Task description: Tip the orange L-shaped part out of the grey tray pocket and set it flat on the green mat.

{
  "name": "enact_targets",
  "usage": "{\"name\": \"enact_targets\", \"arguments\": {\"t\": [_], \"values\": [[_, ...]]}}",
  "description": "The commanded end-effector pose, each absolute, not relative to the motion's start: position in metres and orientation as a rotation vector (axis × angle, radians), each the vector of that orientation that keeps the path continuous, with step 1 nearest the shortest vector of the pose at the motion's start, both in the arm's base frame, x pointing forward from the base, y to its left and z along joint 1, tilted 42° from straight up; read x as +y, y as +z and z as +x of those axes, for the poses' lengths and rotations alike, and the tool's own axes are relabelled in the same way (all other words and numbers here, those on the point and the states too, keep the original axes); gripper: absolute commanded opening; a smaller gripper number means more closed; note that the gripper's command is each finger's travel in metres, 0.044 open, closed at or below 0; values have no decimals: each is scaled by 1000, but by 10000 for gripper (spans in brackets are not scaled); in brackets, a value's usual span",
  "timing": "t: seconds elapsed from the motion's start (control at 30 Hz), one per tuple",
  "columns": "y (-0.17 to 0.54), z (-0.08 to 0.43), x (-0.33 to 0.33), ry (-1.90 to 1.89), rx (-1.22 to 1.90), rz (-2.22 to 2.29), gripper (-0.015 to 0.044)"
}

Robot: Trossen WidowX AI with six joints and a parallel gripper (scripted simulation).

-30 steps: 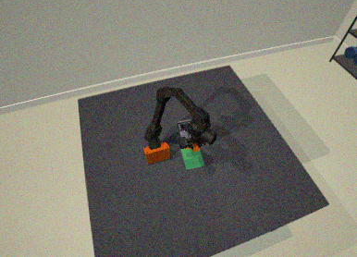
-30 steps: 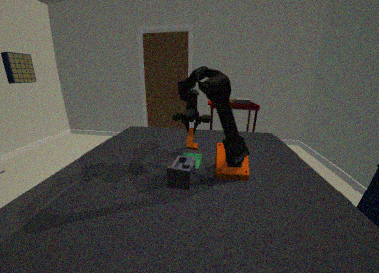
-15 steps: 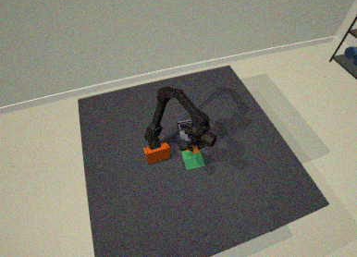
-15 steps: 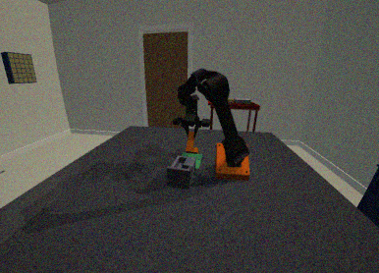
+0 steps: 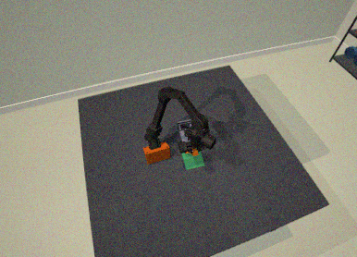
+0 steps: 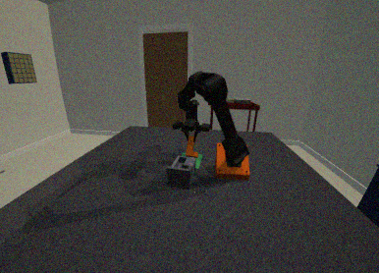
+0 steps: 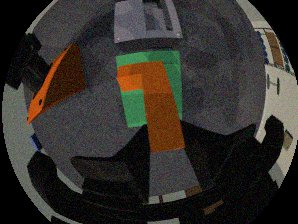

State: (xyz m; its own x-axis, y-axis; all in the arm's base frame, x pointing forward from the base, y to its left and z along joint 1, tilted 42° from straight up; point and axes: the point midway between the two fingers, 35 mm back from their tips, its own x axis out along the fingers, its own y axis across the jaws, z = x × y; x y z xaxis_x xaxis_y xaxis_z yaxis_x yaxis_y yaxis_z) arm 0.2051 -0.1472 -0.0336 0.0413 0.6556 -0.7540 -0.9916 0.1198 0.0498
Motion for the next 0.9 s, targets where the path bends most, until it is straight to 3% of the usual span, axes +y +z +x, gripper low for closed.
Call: {"name": "enact_targets", "arguments": {"t": [0.0,0.87], "values": [[-39,206,-142,1372,730,-576,0],[-54,206,-128,1372,729,-576,0]]}}
